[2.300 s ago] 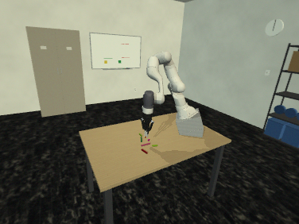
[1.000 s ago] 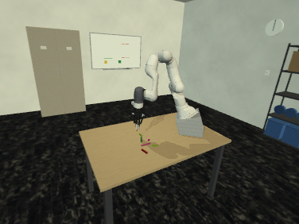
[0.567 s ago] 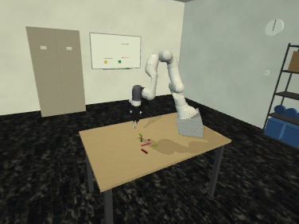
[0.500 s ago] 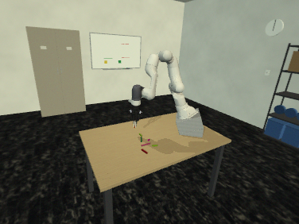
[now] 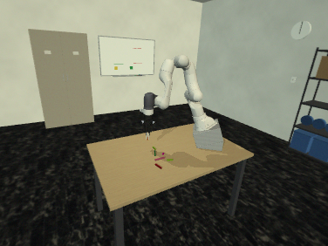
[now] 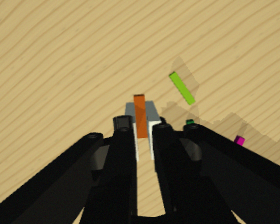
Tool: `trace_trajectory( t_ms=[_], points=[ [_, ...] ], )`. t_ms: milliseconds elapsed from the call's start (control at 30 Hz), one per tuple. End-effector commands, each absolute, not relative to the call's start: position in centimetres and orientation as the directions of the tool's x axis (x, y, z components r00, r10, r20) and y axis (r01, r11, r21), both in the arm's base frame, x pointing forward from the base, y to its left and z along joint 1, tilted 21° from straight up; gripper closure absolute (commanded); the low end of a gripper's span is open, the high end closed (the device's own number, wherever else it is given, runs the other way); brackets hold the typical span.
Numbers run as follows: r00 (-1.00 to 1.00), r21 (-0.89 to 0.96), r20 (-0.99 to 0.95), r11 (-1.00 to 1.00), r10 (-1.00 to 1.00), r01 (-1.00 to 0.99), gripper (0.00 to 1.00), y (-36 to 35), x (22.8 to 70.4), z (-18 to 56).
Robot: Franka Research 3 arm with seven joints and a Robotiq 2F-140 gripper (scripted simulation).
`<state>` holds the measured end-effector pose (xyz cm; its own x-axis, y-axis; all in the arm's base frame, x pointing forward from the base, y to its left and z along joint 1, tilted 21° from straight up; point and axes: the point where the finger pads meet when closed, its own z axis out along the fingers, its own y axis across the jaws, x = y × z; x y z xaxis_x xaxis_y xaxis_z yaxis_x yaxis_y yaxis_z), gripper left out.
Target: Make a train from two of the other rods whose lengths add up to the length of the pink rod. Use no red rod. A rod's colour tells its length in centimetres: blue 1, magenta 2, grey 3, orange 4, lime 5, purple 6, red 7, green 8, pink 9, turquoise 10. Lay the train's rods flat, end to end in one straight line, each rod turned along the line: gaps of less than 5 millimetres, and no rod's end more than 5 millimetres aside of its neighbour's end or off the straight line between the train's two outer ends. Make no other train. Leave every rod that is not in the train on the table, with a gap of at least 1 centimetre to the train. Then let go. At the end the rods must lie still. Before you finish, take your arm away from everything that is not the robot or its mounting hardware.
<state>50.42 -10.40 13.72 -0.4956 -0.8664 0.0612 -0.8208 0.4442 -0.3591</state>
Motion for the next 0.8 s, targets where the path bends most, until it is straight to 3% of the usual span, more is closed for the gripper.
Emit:
trace_trajectory(
  t_ms=[0, 767],
  points=[
    [-0.439, -0.346, 0.075, 0.389, -0.895, -0.854, 0.97, -10.4, 50.5, 13.8],
    [-0.439, -0.345, 0.075, 0.389, -0.895, -0.854, 0.97, -11.9, 52.4, 7.3]
  ],
)
